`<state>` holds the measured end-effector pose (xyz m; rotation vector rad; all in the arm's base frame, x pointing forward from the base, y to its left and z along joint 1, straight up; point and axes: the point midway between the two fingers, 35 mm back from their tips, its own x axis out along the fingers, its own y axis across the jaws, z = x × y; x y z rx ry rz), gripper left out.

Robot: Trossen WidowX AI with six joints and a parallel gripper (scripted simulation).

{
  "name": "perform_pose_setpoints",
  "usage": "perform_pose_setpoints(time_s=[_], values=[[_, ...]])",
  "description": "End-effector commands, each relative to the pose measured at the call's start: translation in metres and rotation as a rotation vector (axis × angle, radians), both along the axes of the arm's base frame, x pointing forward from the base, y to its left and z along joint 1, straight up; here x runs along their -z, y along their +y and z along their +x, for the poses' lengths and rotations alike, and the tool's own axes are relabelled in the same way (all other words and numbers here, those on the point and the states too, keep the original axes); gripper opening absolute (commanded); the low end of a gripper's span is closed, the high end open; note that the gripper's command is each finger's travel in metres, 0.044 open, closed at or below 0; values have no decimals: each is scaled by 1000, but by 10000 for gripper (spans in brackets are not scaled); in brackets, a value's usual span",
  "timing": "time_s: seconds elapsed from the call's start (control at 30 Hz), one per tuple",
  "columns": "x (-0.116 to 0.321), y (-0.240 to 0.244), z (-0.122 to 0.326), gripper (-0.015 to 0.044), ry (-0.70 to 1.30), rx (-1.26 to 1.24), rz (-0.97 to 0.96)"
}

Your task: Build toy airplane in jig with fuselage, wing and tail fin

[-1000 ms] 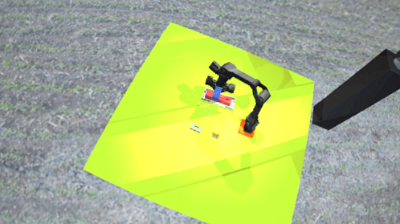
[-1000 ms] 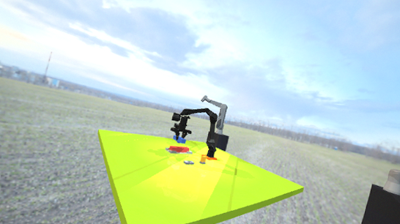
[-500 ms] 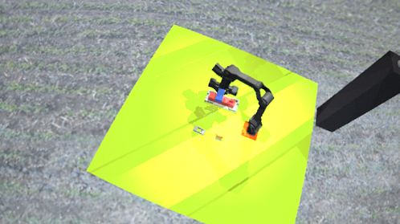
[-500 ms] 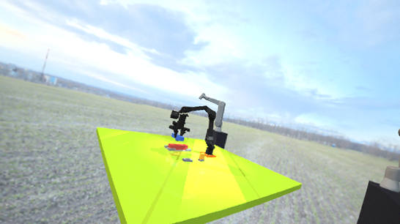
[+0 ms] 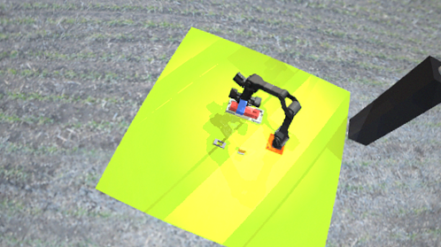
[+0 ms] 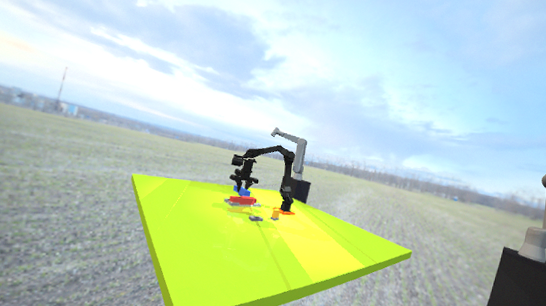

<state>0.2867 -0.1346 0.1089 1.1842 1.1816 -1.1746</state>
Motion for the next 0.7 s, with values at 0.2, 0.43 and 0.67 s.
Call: perform_pose_setpoints(time_s=[0.2,0.43,0.67], values=[[15,2,-1,197,5,6,7],[14,1,-1,197,5,6,7],[13,1,-1,189,4,0,2]])
